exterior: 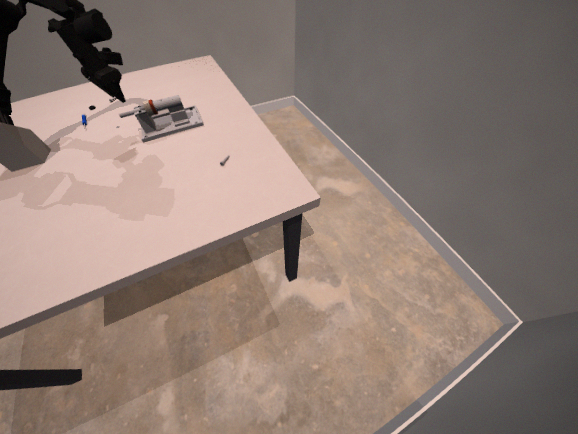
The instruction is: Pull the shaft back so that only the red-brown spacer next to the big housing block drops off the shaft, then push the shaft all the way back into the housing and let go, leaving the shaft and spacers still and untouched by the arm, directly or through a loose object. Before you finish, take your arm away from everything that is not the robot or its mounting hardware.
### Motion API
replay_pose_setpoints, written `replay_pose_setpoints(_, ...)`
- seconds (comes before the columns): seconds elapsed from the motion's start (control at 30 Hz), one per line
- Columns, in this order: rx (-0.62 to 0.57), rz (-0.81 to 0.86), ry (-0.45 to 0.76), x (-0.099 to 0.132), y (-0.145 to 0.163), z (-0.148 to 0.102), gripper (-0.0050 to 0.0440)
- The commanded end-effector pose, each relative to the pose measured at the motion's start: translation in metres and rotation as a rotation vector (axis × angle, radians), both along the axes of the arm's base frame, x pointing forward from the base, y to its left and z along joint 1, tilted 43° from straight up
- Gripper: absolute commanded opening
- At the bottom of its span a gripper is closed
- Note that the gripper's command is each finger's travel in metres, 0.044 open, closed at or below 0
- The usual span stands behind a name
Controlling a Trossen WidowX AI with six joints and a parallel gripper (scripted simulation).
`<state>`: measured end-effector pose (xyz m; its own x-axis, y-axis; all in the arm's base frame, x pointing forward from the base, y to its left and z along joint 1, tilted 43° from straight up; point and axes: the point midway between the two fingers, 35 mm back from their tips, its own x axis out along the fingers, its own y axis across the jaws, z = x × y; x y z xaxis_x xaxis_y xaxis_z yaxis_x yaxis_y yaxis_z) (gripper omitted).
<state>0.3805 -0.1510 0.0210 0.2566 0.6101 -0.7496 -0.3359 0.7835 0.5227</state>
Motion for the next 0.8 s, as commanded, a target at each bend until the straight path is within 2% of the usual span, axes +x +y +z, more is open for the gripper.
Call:
replay_pose_setpoints(0.0,-0.092,0.154,-0.201,0.0,0.005,-0.01,0.044)
replay_pose_setpoints(0.33,-0.381,0.519,-0.656,0.002,0.012,-0.034,0.044)
replay_pose_setpoints(0.4,-0.381,0.519,-0.656,0.002,0.012,-0.034,0.044)
replay_pose_setpoints(0.43,-0.441,0.559,-0.721,0.006,0.009,-0.035,0.044)
replay_pose_setpoints(0.5,-0.521,0.674,-0.83,0.0,0.016,-0.04,0.044)
replay_pose_setpoints(0.77,-0.818,0.987,-1.134,-0.009,0.028,-0.046,0.044)
